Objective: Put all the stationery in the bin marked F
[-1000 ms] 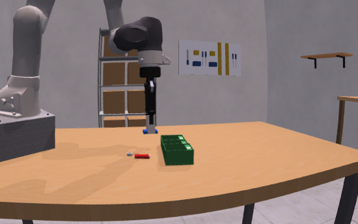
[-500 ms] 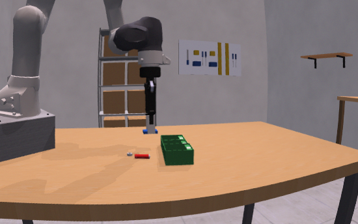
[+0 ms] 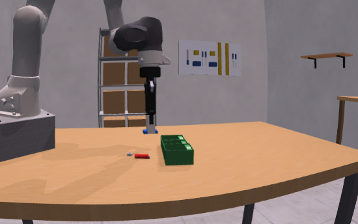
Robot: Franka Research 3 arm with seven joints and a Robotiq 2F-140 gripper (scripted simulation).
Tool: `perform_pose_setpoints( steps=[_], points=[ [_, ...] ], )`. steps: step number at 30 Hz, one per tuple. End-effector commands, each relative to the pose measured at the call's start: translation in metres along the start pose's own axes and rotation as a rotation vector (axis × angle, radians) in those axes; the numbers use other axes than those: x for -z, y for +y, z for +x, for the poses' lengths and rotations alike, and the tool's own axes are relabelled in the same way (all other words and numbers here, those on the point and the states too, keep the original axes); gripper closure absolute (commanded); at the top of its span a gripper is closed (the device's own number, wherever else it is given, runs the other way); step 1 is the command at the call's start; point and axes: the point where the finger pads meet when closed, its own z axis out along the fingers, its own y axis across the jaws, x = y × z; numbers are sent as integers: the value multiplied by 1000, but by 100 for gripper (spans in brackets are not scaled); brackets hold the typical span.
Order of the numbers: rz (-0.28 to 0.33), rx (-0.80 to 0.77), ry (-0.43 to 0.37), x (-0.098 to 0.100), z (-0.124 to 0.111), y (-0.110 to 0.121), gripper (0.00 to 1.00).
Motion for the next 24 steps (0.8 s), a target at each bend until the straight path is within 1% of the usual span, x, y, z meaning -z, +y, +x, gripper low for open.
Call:
perform_pose_setpoints(
  steps=[1,2,5,6,8,22,24],
  points=[
    [-2,0,-4,3,-3,0,79],
    [-2,0,-4,6,0,0,79],
    [-2,0,-4,7,0,0,79],
    [-2,0,-4,7,2,6,79],
    [-2,0,-4,7,2,6,79],
    [-2,0,-4,7,31,84,79],
    [-2,0,-4,7,31,84,79]
  ],
)
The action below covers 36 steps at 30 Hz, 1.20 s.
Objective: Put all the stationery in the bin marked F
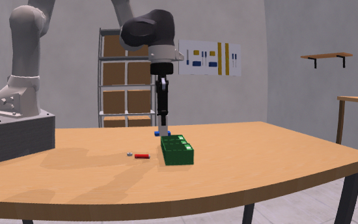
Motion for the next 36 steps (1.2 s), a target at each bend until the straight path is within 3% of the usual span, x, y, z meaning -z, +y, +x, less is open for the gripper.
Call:
perform_pose_setpoints(
  steps=[1,7,9,23,36],
  points=[
    [14,71,-15,-1,0,3,79],
    [14,71,-15,-1,0,3,79],
    [13,-29,-16,-2,5,14,79],
    [13,-31,-16,-3,33,78,79],
    [13,-31,-16,-3,32,76,79]
  ],
)
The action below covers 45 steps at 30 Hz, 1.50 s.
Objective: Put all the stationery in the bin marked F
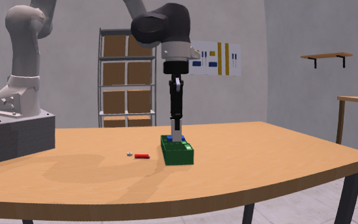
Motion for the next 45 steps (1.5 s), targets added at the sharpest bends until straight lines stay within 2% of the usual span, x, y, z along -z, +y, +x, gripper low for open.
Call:
perform_pose_setpoints(
  steps=[1,11,27,44,45],
  points=[
    [2,20,-6,-1,-2,0,79],
    [2,20,-6,-1,-2,0,79],
    [2,20,-6,-28,-2,0,79],
    [2,20,-6,-28,2,0,79],
    [2,20,-6,-28,2,0,72]
  ],
)
